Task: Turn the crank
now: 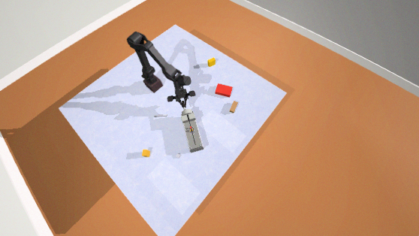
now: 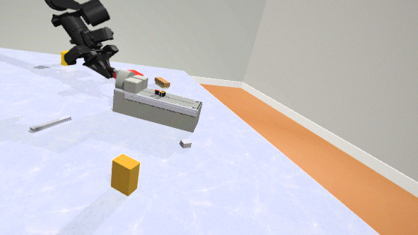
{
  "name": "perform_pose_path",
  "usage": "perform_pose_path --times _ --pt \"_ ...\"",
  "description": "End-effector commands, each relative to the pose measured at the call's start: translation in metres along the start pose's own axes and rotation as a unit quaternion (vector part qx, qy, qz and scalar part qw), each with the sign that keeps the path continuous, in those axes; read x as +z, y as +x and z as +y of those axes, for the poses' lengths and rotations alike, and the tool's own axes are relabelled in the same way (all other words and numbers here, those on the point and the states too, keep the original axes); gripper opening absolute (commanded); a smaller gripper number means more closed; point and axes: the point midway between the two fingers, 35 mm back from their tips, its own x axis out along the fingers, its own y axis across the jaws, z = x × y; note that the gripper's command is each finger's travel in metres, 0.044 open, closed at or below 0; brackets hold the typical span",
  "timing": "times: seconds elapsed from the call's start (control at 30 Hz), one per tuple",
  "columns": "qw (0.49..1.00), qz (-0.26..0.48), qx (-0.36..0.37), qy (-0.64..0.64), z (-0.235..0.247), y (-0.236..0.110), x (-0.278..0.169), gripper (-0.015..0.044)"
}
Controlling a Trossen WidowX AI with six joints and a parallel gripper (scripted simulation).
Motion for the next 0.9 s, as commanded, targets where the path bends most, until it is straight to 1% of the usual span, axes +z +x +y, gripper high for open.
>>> perform_pose_path --times 0.0,0.87 --pt "1.0 -0.003 0.012 0.002 0.009 -0.002 0.002 0.0" --pt "1.0 -0.003 0.012 0.003 0.026 0.003 -0.004 0.0"
